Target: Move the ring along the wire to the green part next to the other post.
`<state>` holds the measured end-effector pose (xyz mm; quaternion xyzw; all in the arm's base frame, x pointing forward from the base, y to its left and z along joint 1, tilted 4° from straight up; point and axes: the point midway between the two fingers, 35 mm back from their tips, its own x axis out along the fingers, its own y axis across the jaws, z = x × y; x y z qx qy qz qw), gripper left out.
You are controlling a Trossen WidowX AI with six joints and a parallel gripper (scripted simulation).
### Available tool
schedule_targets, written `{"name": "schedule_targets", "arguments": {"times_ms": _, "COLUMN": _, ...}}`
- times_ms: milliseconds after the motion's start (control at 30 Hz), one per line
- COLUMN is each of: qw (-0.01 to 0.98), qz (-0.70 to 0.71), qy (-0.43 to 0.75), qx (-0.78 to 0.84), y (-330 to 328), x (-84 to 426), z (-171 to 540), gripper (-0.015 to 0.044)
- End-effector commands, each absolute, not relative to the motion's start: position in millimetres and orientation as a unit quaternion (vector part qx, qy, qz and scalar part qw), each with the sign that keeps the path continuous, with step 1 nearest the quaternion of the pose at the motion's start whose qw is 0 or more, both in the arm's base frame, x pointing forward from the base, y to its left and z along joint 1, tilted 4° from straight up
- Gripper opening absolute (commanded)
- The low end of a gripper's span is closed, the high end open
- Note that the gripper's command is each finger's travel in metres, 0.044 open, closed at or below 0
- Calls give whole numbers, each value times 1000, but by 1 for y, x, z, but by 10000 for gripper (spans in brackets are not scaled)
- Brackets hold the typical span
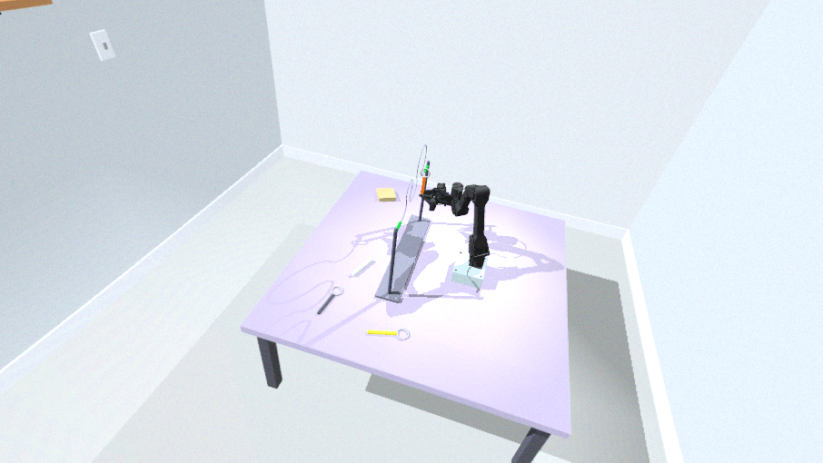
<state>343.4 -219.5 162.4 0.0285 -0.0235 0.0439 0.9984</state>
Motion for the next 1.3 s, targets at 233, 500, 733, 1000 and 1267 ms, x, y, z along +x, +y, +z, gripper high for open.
{"name": "schedule_targets", "arguments": {"times_ms": 233, "qw": 998, "qz": 43, "qy": -26, "qx": 23, "y": -217, "x": 363, "z": 166, "gripper": 160}}
{"name": "schedule_targets", "arguments": {"times_ms": 500, "qw": 998, "qz": 43, "qy": -26, "qx": 23, "y": -217, "x": 365, "z": 166, "gripper": 160}}
{"name": "schedule_targets", "arguments": {"times_ms": 733, "qw": 998, "qz": 43, "qy": -26, "qx": 23, "y": -217, "x": 365, "z": 166, "gripper": 160}}
{"name": "schedule_targets", "arguments": {"times_ms": 1000, "qw": 998, "qz": 43, "qy": -26, "qx": 23, "y": -217, "x": 365, "z": 166, "gripper": 160}}
{"name": "schedule_targets", "arguments": {"times_ms": 1267, "qw": 998, "qz": 43, "qy": -26, "qx": 23, "y": -217, "x": 365, "z": 166, "gripper": 160}}
